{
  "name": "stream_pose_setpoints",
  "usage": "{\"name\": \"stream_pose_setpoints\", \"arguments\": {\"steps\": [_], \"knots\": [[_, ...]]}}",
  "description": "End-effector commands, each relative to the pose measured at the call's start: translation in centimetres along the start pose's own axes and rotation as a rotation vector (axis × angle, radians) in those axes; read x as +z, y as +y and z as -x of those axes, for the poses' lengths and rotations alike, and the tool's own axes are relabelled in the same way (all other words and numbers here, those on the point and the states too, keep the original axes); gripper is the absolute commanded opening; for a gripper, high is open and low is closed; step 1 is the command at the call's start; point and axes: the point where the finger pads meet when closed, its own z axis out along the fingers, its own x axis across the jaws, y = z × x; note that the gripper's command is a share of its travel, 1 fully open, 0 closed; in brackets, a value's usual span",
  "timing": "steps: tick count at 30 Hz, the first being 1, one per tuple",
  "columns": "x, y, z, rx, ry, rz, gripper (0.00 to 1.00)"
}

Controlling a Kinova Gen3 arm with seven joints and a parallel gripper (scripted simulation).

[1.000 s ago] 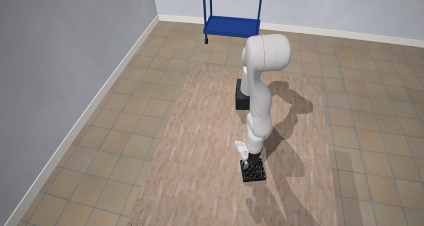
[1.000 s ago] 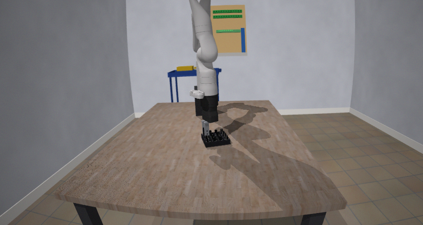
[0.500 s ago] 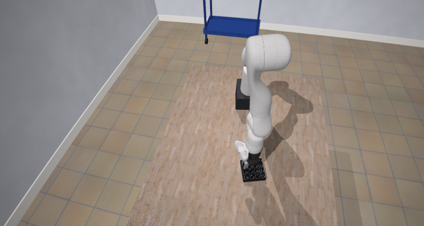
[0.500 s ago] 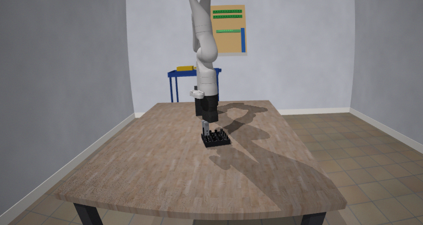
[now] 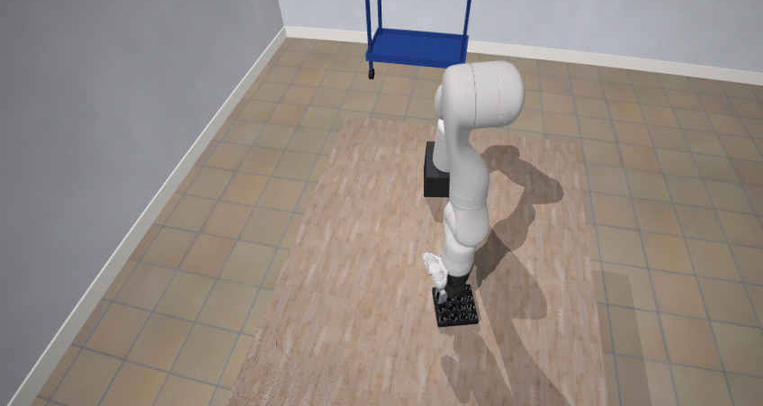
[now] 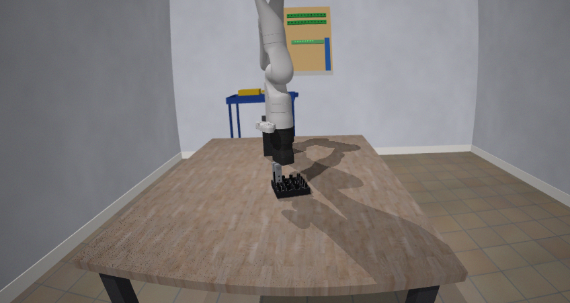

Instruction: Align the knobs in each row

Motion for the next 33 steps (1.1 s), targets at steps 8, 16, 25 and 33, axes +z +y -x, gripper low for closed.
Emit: {"name": "stream_pose_setpoints", "arguments": {"steps": [8, 16, 25, 33], "knots": [[0.08, -0.10, 0.16, -0.033, -0.002, -0.003, 0.30], [0.08, -0.11, 0.17, -0.076, -0.002, -0.003, 0.30], [0.07, -0.11, 0.17, -0.155, -0.002, -0.003, 0.30], [0.07, -0.12, 0.18, -0.247, -0.002, -0.004, 0.30]]}}
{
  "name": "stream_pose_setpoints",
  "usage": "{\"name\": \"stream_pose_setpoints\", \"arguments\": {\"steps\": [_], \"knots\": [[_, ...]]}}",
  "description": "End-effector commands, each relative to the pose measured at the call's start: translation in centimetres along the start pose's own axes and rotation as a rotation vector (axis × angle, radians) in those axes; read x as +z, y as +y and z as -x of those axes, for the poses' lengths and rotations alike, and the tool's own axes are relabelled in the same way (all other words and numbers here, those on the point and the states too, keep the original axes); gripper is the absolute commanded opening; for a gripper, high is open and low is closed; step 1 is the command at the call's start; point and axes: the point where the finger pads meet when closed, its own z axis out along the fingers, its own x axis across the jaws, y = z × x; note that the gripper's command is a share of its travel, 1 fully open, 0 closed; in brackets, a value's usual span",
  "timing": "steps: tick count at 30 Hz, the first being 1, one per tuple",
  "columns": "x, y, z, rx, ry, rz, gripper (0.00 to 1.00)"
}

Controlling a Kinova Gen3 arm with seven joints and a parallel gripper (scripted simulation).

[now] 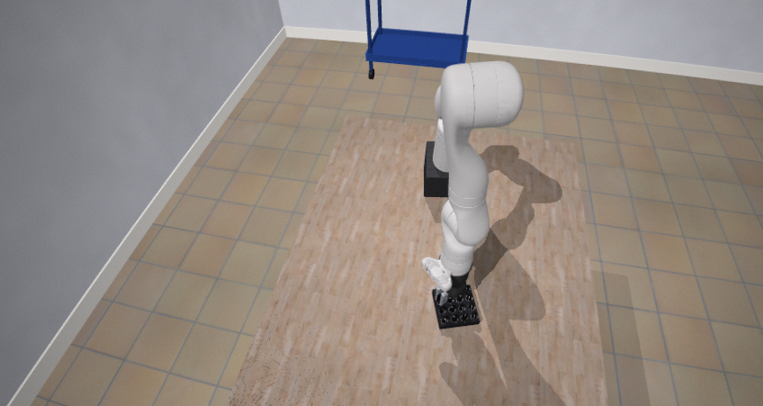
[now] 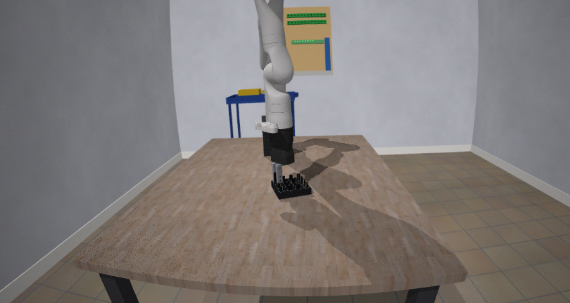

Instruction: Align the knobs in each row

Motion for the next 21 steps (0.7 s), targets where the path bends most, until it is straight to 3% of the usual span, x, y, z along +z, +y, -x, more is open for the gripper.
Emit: {"name": "stream_pose_setpoints", "arguments": {"steps": [1, 21], "knots": [[0.07, 0.05, -0.27, -0.033, 0.003, -0.001, 0.30], [0.06, 0.03, -0.26, -0.327, 0.003, -0.001, 0.30]]}}
